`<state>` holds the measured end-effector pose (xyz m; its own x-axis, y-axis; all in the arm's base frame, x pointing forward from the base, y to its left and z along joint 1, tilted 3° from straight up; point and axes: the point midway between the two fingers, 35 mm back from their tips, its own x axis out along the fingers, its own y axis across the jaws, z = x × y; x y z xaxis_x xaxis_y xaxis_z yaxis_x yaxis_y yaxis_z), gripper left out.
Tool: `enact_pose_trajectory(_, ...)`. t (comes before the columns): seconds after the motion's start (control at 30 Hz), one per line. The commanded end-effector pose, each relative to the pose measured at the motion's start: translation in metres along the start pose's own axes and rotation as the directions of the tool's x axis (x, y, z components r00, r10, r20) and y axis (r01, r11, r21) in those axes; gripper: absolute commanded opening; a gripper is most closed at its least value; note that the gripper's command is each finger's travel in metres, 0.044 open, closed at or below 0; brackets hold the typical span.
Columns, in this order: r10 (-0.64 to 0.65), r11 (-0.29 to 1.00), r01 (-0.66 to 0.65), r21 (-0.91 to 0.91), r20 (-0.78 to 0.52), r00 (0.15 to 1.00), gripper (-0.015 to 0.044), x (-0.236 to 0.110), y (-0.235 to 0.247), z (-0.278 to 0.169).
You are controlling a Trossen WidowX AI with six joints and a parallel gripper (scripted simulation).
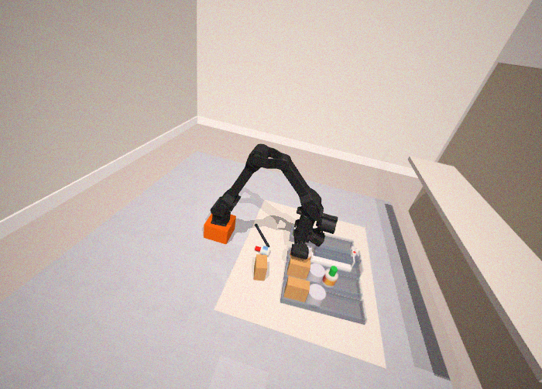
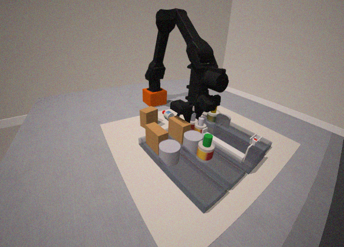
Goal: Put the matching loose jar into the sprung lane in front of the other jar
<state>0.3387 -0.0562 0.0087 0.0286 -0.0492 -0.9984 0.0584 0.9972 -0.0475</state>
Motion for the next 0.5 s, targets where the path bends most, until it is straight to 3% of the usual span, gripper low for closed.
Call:
enact_pose_trajectory(0.0,0.002,1.0,-0.002,-0.001,0.014,1.0,0.0,0.0001,0.0,0.0024)
enact_pose_trajectory(0.47,0.002,1.0,-0.002,-0.001,0.014,1.0,0.0,0.0002,0.0,0.0)
